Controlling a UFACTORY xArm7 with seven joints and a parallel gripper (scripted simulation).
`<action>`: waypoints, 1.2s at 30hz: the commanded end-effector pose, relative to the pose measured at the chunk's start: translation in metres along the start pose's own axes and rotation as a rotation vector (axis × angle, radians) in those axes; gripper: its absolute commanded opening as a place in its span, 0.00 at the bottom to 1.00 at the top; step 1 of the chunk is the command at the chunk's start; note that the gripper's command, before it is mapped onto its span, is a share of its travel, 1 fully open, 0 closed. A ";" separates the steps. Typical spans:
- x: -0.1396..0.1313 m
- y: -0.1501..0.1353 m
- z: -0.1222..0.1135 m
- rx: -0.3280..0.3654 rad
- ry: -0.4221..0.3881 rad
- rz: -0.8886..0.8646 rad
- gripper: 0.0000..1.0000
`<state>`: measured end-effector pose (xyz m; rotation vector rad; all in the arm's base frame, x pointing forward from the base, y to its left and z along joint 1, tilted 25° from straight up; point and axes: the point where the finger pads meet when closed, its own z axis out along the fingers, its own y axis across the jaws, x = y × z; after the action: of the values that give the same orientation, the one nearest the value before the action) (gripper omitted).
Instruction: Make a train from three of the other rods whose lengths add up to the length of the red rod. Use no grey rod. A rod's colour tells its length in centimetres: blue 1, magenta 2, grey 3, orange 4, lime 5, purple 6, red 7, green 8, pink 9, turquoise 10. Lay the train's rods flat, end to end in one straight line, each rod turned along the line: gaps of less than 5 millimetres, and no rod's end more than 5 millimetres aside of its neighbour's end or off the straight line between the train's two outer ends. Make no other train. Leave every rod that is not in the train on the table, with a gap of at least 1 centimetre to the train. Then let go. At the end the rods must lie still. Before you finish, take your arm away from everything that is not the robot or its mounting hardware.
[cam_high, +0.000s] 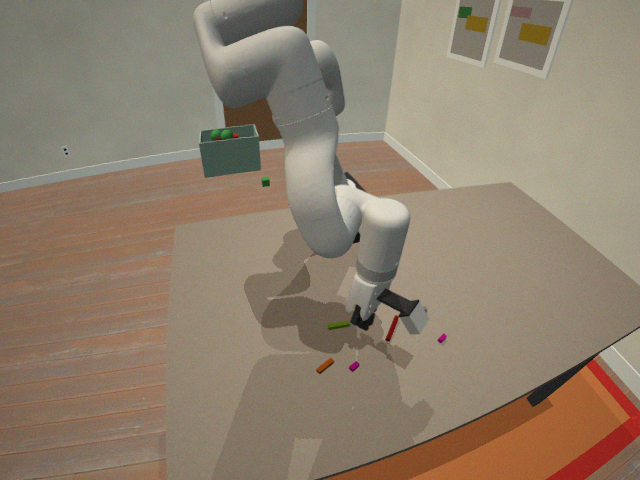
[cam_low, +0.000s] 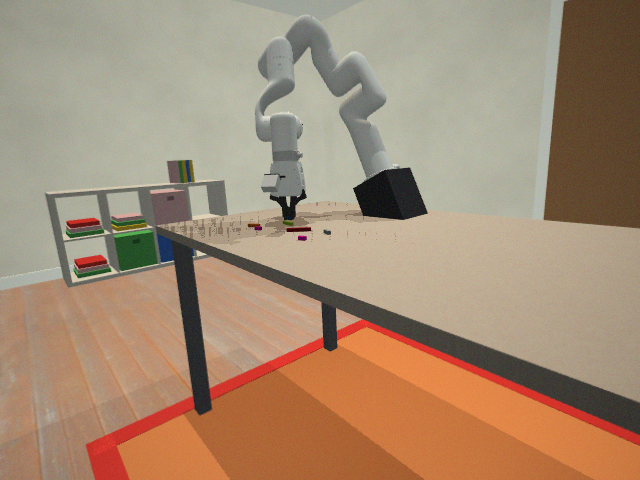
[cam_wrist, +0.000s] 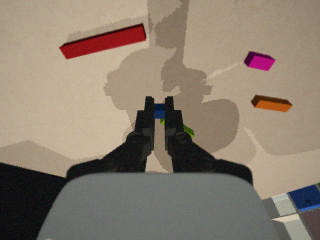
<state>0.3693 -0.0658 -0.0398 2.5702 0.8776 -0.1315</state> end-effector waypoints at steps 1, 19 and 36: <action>0.000 0.001 -0.033 0.001 -0.001 0.000 0.04; 0.000 0.001 -0.076 0.002 -0.001 0.000 0.04; 0.013 0.010 -0.077 0.003 -0.001 0.379 0.04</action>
<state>0.3752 -0.0351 0.0296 2.6623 0.5646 -0.0733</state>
